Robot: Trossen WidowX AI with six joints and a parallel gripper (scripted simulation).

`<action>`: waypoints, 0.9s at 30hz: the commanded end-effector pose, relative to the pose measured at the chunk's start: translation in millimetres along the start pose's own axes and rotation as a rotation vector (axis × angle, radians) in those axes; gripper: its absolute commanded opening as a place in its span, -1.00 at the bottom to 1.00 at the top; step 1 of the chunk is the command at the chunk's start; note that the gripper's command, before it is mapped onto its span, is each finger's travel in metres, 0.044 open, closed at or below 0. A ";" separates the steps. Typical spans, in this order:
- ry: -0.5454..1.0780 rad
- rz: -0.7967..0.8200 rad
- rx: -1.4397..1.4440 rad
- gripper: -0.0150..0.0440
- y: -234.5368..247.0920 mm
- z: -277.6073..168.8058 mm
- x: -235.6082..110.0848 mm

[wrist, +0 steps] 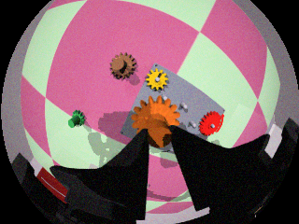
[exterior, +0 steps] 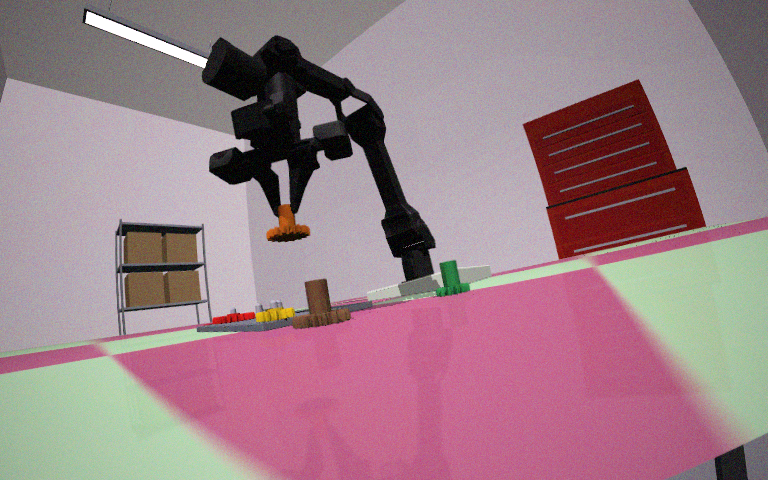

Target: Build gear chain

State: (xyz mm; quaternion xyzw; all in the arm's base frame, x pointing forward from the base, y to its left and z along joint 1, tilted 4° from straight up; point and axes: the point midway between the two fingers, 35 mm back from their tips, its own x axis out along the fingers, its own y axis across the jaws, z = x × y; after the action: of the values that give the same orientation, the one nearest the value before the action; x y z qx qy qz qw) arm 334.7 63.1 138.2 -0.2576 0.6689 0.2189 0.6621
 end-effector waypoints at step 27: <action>0.009 -0.009 -0.008 -0.49 -61.7 -41.6 32.0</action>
State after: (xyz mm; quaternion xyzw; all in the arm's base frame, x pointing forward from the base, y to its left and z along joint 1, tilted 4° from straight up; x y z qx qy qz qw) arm 342.7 -5.9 114.4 -0.2612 0.6678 0.2172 0.6623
